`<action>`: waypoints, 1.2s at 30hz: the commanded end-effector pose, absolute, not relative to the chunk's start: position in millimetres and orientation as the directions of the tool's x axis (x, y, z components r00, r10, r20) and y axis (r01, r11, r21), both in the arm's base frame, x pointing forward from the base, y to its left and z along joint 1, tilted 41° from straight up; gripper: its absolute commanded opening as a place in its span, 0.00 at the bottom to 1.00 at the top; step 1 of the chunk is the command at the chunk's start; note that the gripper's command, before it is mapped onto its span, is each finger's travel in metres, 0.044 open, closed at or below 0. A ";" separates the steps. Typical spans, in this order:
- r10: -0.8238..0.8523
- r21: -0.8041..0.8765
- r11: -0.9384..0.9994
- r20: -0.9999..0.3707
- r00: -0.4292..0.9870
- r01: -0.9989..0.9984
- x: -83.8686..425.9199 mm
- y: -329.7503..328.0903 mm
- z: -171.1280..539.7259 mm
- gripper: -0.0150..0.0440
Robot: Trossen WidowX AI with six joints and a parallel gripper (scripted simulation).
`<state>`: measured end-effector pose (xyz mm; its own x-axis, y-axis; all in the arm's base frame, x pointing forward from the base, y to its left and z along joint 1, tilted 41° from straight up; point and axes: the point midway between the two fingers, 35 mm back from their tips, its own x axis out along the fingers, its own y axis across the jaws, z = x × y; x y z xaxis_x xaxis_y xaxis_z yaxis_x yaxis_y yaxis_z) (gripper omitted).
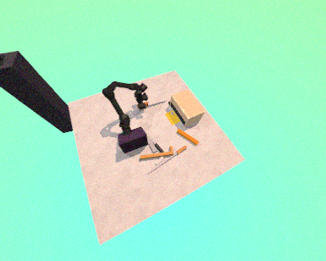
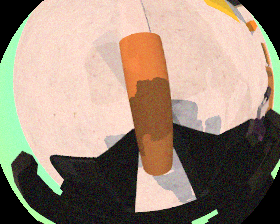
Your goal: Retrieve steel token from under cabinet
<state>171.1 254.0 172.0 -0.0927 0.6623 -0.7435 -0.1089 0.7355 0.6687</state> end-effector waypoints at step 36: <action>0.664 0.641 0.741 -0.742 -0.085 0.199 172.8 254.1 173.6 0.25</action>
<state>170.9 254.2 172.2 -0.0942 0.6634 -0.7423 0.1742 0.7451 0.6438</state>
